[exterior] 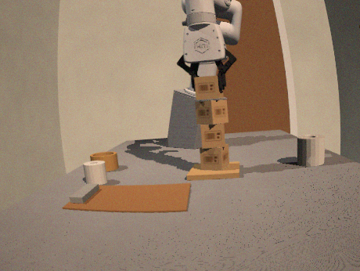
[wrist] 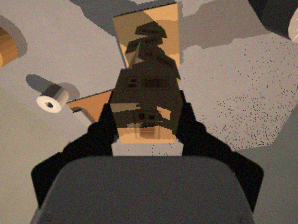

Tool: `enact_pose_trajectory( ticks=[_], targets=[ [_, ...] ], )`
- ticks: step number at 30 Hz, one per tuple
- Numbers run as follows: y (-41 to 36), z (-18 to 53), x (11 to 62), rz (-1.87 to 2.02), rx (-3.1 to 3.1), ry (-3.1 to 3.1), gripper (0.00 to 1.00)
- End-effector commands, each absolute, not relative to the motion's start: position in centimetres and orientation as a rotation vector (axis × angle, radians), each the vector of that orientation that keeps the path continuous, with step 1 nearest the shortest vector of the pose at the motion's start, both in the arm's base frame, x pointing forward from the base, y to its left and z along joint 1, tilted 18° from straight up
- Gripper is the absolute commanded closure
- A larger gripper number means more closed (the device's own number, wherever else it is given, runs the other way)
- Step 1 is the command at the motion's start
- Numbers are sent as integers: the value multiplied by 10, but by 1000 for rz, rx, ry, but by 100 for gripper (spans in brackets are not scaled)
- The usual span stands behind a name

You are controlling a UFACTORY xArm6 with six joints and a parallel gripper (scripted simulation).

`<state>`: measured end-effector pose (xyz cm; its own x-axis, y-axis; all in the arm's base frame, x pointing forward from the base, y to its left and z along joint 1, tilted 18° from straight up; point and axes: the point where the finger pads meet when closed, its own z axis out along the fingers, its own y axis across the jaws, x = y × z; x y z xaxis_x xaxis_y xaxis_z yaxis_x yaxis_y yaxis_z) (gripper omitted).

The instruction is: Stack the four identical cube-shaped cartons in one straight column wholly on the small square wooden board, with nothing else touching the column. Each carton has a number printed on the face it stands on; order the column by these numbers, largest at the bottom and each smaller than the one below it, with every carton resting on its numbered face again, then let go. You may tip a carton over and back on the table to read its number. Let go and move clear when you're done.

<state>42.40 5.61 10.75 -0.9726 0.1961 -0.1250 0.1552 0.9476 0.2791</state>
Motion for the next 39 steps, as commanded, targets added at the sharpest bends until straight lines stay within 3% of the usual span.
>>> enact_pose_trajectory(
  ticks=[1,12,13,39],
  targets=[
    [57,106,426,405,267,2946,100],
    [57,106,426,405,267,2946,100],
    [57,106,426,405,267,2946,0],
    [57,106,426,405,267,2946,0]
  ],
)
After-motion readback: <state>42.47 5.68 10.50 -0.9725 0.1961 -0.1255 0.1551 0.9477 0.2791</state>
